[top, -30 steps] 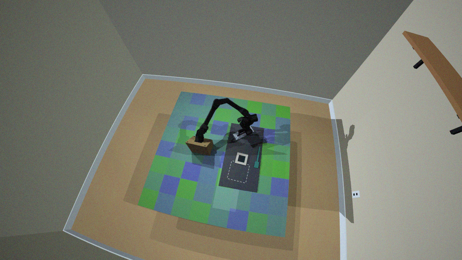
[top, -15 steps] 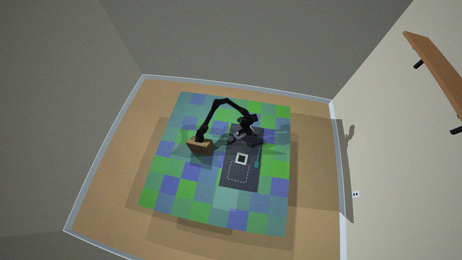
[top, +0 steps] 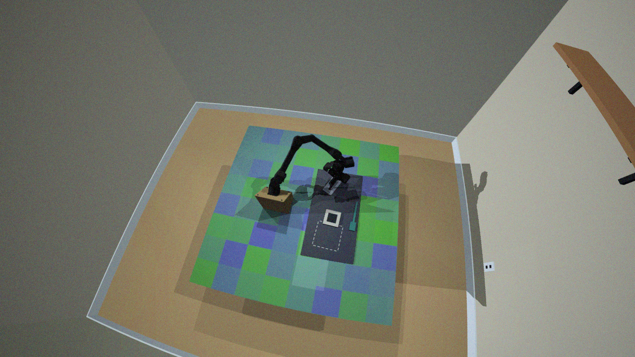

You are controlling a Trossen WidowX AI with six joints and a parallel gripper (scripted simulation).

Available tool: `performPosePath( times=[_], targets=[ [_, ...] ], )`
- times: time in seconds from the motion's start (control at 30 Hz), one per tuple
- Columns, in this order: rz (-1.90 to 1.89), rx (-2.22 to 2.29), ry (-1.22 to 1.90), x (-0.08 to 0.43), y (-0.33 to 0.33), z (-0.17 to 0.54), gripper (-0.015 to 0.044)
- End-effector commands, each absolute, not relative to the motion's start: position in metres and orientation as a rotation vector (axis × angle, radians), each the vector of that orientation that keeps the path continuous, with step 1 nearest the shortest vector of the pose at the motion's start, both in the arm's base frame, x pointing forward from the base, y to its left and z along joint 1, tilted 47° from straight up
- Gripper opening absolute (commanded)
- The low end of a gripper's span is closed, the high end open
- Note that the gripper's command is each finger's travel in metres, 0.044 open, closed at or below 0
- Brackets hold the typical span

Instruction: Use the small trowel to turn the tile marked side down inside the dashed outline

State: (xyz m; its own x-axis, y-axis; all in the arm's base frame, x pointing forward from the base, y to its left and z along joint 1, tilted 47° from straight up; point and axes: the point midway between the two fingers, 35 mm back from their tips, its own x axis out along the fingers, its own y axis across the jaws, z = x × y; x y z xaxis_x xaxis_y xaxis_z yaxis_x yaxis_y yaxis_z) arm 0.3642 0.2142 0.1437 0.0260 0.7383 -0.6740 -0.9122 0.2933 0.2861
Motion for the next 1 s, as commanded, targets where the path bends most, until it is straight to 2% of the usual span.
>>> performPosePath(
  times=[0.0, 0.17, 0.33, 0.37, 0.97],
  targets=[
    [1.338, -0.324, 0.794, 0.3637, 0.2147, 0.1428, 0.0130],
    [1.338, -0.324, 0.794, 0.3637, 0.2147, 0.1428, 0.0130],
    [1.338, -0.324, 0.794, 0.3637, 0.2147, 0.1428, 0.0261],
    [1.338, -0.324, 0.794, 0.3637, 0.2147, 0.1428, 0.0270],
    [1.338, -0.324, 0.794, 0.3637, 0.2147, 0.1428, 0.0270]
  ],
)
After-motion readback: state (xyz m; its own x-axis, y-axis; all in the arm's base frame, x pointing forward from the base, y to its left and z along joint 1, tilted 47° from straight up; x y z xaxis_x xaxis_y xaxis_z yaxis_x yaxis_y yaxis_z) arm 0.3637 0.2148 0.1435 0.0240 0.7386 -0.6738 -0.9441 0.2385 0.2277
